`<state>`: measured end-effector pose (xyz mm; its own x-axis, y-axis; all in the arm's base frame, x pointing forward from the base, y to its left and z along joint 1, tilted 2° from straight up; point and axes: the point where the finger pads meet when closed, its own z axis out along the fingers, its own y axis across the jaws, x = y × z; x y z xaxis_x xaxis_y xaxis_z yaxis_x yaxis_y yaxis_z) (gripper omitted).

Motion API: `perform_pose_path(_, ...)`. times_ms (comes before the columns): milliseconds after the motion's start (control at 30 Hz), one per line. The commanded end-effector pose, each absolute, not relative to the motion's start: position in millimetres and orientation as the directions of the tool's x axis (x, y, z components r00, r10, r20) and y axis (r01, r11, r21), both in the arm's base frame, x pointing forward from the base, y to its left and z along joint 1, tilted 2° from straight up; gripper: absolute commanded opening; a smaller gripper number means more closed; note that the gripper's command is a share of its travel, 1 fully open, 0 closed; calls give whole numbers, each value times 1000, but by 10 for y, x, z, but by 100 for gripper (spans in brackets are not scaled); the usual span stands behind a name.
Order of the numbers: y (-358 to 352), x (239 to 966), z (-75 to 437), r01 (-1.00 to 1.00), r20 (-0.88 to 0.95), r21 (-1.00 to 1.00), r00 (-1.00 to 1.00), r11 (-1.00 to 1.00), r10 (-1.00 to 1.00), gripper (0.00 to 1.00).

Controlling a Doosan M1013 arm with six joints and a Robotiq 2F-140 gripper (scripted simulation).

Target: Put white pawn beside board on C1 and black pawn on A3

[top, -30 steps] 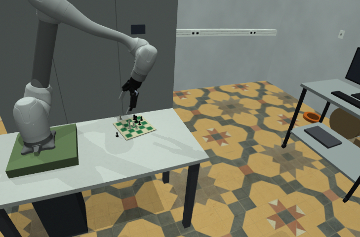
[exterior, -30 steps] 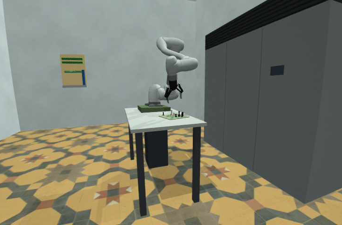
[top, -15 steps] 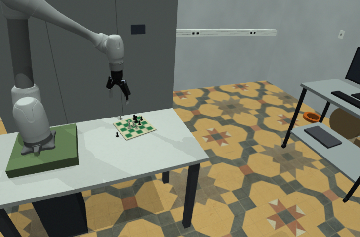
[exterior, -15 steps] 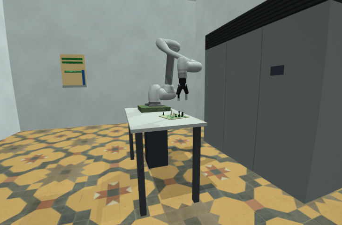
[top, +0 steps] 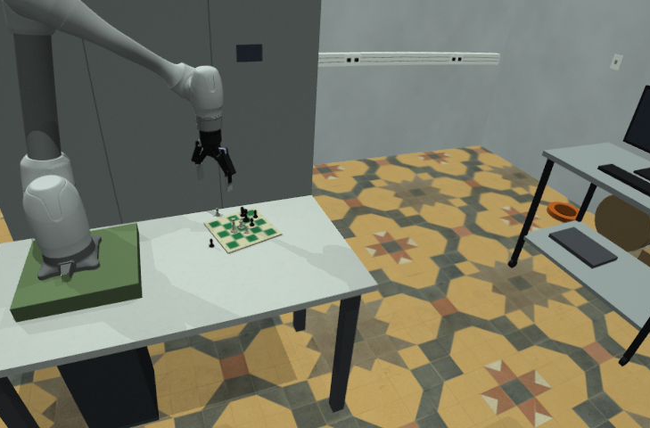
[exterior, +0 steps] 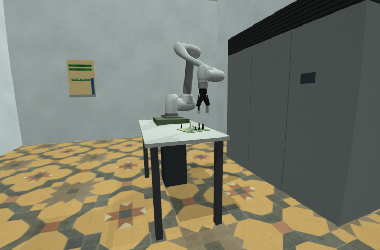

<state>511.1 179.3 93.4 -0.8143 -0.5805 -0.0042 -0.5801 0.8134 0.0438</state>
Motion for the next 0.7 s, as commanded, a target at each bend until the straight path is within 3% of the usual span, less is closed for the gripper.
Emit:
perform_pose_path(0, 1796, 5110, 858, -580, -4, 43, -815, 814, -580, 100)
perform_pose_path(133, 1800, 5103, 733, -579, -3, 42, -815, 814, -580, 100)
perform_pose_path(167, 1800, 5103, 733, -579, -3, 42, -815, 814, -580, 20)
perform_pose_path(667, 1800, 5103, 733, -579, -3, 42, -815, 814, -580, 20)
